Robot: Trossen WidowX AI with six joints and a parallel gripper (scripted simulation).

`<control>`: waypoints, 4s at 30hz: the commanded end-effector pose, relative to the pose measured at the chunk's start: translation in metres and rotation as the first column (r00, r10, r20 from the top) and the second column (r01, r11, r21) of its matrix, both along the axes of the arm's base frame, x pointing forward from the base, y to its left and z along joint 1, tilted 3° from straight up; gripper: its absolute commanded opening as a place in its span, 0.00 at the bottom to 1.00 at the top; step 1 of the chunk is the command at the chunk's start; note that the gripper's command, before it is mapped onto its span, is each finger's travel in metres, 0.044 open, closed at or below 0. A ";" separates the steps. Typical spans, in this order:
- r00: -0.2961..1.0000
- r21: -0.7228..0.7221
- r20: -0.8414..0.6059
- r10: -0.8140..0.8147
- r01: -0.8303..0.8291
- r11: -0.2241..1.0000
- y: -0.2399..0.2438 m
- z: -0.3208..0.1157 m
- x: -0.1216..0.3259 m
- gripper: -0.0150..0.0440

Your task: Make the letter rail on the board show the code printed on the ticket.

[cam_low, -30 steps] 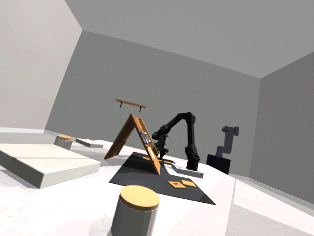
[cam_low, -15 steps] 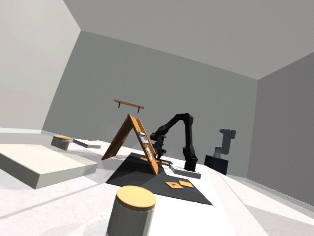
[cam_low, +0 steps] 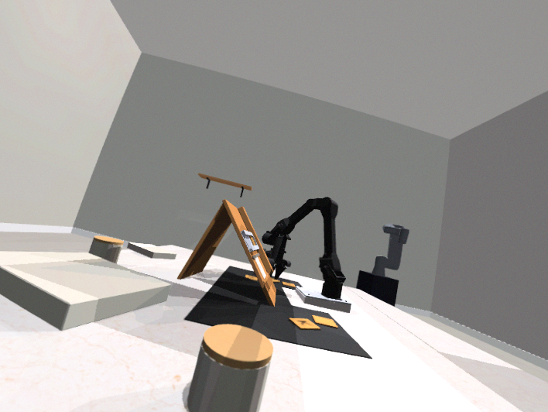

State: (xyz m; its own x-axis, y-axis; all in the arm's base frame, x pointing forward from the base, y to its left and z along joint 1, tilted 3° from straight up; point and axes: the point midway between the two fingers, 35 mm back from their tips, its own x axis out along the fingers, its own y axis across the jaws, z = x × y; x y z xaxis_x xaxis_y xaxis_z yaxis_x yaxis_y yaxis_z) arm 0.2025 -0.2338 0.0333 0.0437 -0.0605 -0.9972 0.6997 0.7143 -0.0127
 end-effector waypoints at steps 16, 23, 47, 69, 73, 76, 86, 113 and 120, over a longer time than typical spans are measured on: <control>1.000 -0.003 0.006 -0.001 0.001 1.000 0.001 0.007 -0.002 0.25; 1.000 -0.003 0.006 -0.001 0.001 1.000 0.001 0.009 -0.002 0.25; 1.000 -0.003 0.006 -0.001 0.001 1.000 0.002 0.016 -0.004 0.25; 1.000 -0.003 0.006 -0.001 0.001 1.000 0.002 0.022 -0.004 0.25; 1.000 -0.003 0.006 -0.001 0.001 1.000 0.002 0.023 -0.005 0.25; 1.000 -0.003 0.006 -0.001 0.001 1.000 0.003 0.024 -0.005 0.25; 1.000 -0.003 0.006 -0.001 0.001 1.000 0.003 0.027 -0.005 0.25; 0.995 -0.157 0.095 -0.038 0.052 0.986 -0.002 0.048 0.038 0.25; 0.987 -0.216 0.151 -0.062 0.094 0.972 -0.006 0.064 0.052 0.25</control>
